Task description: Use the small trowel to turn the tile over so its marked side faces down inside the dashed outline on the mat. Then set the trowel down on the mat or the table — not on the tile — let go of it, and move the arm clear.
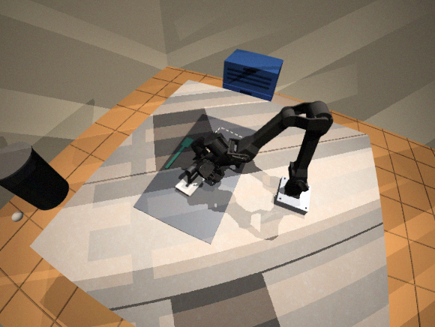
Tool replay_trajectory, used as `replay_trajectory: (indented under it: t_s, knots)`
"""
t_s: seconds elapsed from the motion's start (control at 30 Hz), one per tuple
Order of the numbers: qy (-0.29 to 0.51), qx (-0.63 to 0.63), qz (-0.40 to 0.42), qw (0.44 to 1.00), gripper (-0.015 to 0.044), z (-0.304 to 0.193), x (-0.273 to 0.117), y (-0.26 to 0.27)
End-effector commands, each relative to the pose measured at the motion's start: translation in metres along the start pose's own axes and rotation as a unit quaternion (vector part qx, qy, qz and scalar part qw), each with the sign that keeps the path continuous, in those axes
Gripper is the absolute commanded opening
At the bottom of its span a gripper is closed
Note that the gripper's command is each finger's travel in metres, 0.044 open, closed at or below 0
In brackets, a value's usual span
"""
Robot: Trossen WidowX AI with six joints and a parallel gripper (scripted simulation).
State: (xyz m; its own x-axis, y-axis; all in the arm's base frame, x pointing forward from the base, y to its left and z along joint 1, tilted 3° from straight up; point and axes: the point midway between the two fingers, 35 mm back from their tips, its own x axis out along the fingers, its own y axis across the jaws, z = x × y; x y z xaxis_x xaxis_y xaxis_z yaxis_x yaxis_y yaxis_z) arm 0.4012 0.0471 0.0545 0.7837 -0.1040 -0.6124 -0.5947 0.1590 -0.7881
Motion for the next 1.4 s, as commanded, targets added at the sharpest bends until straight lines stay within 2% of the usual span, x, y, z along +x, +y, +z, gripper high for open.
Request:
replay_trajectory:
  t_s: [0.0,0.3,1.37]
  knots:
    - [0.005,0.001,-0.002,1.0,0.0,-0.006,0.0,-0.001]
    - [0.037,-0.037,-0.002,0.999,0.0,0.0,-0.007,-0.009]
    - [0.039,-0.039,-0.002,0.998,0.0,-0.038,-0.039,-0.047]
